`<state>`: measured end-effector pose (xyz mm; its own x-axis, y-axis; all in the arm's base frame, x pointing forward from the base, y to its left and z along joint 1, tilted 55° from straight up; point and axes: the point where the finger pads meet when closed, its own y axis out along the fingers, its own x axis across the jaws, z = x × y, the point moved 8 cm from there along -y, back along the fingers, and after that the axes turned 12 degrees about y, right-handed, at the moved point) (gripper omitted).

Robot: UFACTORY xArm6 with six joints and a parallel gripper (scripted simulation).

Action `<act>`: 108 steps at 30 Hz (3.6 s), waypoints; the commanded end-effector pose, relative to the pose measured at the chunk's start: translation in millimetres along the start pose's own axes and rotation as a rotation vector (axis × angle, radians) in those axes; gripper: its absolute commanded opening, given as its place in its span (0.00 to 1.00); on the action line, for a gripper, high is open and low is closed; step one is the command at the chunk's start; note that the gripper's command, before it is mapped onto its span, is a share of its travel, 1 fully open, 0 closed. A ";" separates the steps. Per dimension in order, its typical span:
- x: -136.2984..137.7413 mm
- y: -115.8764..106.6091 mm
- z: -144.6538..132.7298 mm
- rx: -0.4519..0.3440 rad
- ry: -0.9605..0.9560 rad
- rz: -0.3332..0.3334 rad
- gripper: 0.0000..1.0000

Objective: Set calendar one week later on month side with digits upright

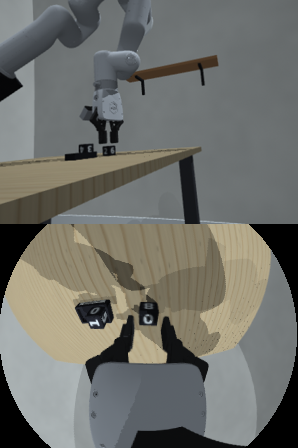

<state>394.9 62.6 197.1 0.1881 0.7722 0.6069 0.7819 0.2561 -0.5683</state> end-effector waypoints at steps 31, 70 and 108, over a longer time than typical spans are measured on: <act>0.6 -63.3 -0.5 0.001 0.000 -0.001 1.00; 0.1 -57.2 -0.9 0.001 -0.867 -0.002 1.00; -0.3 -52.3 -1.3 0.000 -1.570 -0.002 0.47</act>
<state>354.9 47.9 227.2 -0.5993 0.5809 -0.5508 0.7782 0.2615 -0.5710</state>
